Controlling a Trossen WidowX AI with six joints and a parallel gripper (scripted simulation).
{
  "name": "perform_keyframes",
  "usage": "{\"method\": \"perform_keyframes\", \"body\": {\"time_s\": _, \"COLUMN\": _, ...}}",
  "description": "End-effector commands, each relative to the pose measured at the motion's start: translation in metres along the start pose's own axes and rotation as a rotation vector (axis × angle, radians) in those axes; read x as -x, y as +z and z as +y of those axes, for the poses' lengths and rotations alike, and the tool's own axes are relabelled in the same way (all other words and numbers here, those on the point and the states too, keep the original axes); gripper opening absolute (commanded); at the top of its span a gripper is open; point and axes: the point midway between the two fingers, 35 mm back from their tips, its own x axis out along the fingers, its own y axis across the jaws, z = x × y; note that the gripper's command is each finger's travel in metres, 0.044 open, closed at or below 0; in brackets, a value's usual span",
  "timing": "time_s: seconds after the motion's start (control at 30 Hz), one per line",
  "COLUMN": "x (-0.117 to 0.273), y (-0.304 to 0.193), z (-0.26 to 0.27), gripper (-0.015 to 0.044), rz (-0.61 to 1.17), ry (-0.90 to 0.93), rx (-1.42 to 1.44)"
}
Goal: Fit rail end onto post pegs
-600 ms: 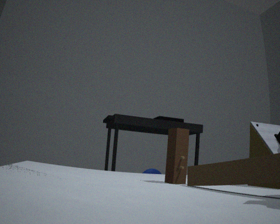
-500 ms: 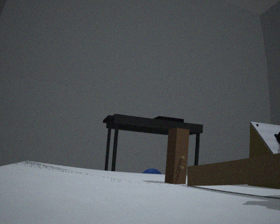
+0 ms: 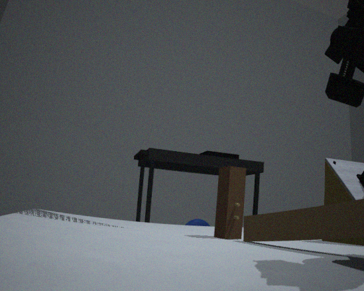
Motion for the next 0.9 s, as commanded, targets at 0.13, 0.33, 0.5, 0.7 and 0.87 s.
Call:
{"method": "perform_keyframes", "body": {"time_s": 0.13, "x": 0.010, "y": -0.082, "z": 0.084, "gripper": 0.0440, "rz": 0.240, "ry": 0.161, "rx": -0.274}}
{"method": "perform_keyframes", "body": {"time_s": 0.33, "x": 0.025, "y": -0.107, "z": 0.139, "gripper": 0.0440, "rz": 0.333, "ry": 0.297, "rx": -0.409}}
{"method": "perform_keyframes", "body": {"time_s": 0.5, "x": 0.042, "y": -0.115, "z": 0.187, "gripper": 0.0440, "rz": 0.382, "ry": 0.433, "rx": -0.525}}
{"method": "perform_keyframes", "body": {"time_s": 0.7, "x": 0.066, "y": -0.107, "z": 0.242, "gripper": 0.0440, "rz": 0.395, "ry": 0.613, "rx": -0.670}}
{"method": "perform_keyframes", "body": {"time_s": 0.87, "x": 0.087, "y": -0.088, "z": 0.281, "gripper": 0.0440, "rz": 0.359, "ry": 0.771, "rx": -0.799}}
